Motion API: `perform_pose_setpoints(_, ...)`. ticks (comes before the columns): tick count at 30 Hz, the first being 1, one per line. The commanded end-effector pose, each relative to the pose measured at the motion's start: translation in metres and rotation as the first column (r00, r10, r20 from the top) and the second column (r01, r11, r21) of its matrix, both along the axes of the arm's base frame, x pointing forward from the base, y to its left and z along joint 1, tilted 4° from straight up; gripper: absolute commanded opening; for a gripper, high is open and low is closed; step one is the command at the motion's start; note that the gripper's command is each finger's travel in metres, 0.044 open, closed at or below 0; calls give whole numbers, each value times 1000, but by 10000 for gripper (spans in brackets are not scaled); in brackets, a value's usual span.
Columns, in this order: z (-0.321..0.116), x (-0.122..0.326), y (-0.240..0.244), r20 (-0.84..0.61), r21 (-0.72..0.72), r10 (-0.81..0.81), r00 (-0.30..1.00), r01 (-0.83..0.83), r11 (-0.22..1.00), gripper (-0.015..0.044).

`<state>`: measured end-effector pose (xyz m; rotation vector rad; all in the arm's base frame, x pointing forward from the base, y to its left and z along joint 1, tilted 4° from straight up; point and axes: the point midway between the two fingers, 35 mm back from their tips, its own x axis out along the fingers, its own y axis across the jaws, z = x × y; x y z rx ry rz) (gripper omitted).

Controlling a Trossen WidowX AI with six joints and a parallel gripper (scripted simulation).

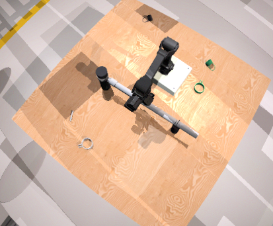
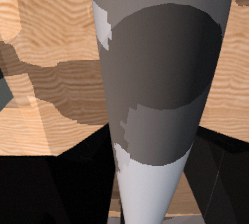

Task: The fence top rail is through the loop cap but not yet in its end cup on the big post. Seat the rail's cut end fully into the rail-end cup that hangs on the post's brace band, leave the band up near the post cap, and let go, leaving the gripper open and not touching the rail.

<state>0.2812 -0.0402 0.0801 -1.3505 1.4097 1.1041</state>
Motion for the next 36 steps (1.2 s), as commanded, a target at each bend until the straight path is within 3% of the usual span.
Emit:
perform_pose_setpoints(1, 2, -1, -3, 3, -11, -1, 1000, 1, 1000, 0)
perform_pose_setpoints(36, 2, 0, -1, 0, -6, 0, 1000, 0, 1000, 0)
